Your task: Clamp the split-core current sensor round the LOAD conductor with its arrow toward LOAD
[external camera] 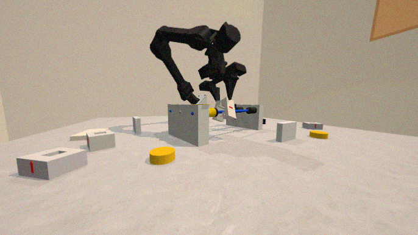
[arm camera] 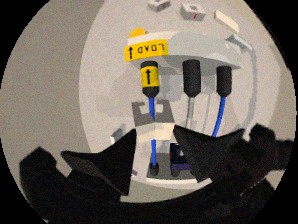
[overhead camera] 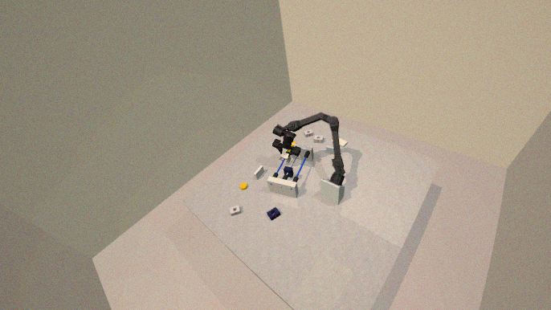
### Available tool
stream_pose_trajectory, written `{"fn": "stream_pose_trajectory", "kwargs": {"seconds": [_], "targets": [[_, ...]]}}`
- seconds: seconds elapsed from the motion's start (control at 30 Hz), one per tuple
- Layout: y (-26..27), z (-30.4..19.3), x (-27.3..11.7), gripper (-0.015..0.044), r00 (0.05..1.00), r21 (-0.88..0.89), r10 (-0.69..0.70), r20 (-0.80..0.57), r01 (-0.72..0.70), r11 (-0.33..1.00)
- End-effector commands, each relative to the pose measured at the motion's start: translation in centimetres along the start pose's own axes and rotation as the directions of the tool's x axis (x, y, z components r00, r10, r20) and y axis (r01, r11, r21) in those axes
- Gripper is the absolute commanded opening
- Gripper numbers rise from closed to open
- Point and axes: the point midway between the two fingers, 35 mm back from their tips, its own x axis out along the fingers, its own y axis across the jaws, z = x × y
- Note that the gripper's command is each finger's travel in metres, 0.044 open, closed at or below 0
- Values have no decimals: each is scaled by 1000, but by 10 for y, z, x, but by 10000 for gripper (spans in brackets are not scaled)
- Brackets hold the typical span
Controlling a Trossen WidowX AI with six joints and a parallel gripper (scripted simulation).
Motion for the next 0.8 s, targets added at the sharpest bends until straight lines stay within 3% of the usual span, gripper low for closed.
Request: {"fn": "stream_pose_trajectory", "kwargs": {"seconds": [0.0,0.77], "targets": [[-1,-2,8,0,1000,-8,-2,-3,2,1000],[0,0,5,0,1000,0,0,1,0,1000]]}}
